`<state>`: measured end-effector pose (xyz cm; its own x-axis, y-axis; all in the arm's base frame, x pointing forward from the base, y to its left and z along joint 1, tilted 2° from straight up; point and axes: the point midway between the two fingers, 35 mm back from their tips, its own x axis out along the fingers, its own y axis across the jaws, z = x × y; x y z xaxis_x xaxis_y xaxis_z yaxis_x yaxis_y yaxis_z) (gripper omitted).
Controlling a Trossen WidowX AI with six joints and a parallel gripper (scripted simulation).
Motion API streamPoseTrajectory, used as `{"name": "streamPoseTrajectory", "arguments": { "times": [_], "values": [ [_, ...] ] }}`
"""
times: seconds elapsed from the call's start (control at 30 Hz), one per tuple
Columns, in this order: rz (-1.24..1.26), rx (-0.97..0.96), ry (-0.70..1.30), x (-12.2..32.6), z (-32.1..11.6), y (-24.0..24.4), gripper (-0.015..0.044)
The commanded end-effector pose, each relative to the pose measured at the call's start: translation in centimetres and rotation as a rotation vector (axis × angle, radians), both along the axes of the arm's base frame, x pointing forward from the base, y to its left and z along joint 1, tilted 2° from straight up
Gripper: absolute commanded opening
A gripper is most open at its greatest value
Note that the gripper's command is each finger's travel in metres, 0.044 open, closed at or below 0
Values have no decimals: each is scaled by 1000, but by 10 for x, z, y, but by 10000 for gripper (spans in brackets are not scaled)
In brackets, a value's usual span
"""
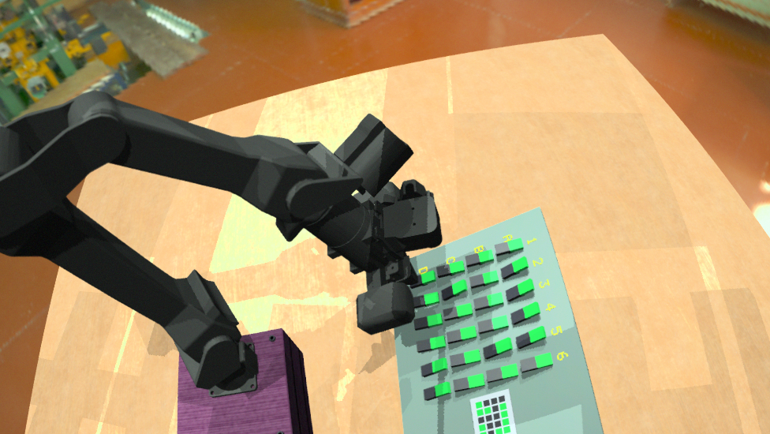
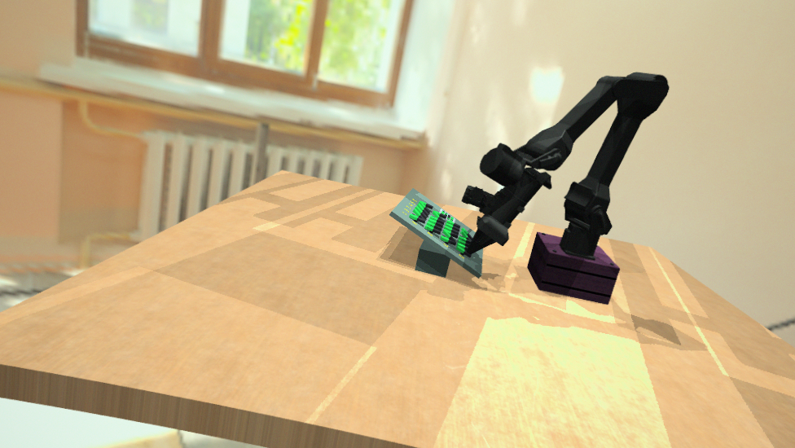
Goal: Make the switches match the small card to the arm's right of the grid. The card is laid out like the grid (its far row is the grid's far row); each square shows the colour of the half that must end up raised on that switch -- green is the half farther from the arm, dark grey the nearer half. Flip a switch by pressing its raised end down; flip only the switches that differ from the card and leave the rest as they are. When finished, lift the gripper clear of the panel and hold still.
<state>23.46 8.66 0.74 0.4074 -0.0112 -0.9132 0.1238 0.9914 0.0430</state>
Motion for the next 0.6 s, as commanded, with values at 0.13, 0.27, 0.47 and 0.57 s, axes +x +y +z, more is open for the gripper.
{"name": "streamPoseTrajectory", "arguments": {
  "times": [0.13,0.27,0.47,0.57],
  "values": [
    [3,1,0,1,-1,0,0],
    [3,1,0,1,-2,0,0],
    [3,4,19,-14,41,2,0],
    [4,5,27,-23,59,1,0]
  ]
}}
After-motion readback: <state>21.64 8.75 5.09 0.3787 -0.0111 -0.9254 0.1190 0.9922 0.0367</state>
